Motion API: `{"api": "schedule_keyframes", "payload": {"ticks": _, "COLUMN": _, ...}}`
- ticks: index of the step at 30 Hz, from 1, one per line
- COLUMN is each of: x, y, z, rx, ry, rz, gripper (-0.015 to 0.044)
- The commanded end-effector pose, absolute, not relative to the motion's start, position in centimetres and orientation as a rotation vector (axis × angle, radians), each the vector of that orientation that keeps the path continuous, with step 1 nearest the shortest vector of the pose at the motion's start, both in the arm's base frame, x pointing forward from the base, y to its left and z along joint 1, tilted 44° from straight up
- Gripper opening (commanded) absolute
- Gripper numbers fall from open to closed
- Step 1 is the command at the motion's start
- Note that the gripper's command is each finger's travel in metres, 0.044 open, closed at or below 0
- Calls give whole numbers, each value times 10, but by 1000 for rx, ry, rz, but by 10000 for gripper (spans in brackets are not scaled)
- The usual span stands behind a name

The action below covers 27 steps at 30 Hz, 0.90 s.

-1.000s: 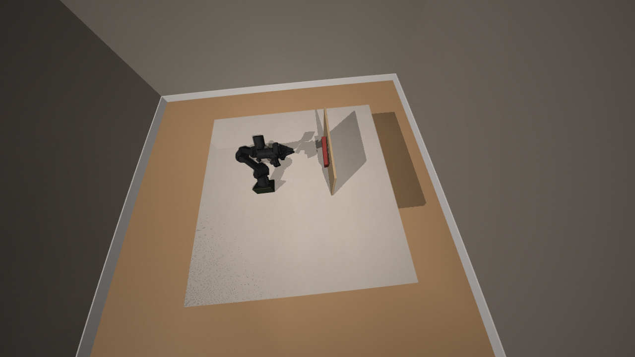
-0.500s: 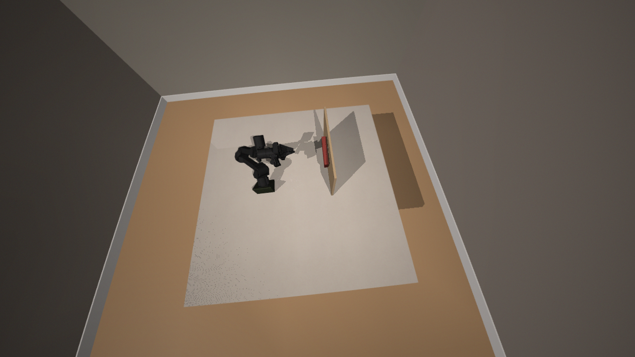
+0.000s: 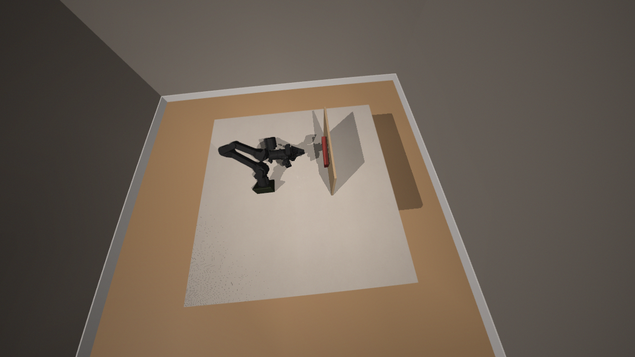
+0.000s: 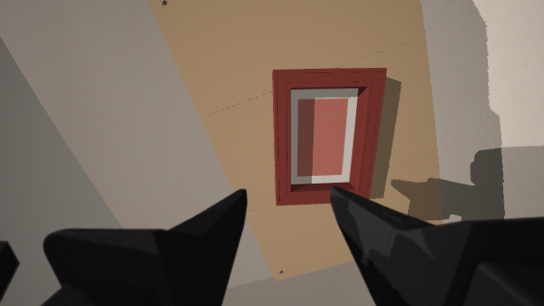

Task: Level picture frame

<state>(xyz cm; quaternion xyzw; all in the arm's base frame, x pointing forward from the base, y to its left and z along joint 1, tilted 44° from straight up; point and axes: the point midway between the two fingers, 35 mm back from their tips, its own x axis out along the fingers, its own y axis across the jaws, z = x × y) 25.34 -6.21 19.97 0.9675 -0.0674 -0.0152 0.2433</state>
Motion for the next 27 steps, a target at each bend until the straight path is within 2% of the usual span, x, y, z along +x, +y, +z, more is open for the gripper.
{"api": "schedule_keyframes", "payload": {"ticks": 1, "x": 256, "y": -61, "z": 195, "rx": 2650, "ry": -198, "rz": -51, "gripper": 260}}
{"api": "schedule_keyframes", "payload": {"ticks": 15, "x": 262, "y": -65, "z": 194, "rx": 2650, "ry": -198, "rz": -51, "gripper": 260}}
{"api": "schedule_keyframes", "payload": {"ticks": 27, "x": 332, "y": -76, "z": 194, "rx": 2649, "ry": -200, "rz": -45, "gripper": 260}}
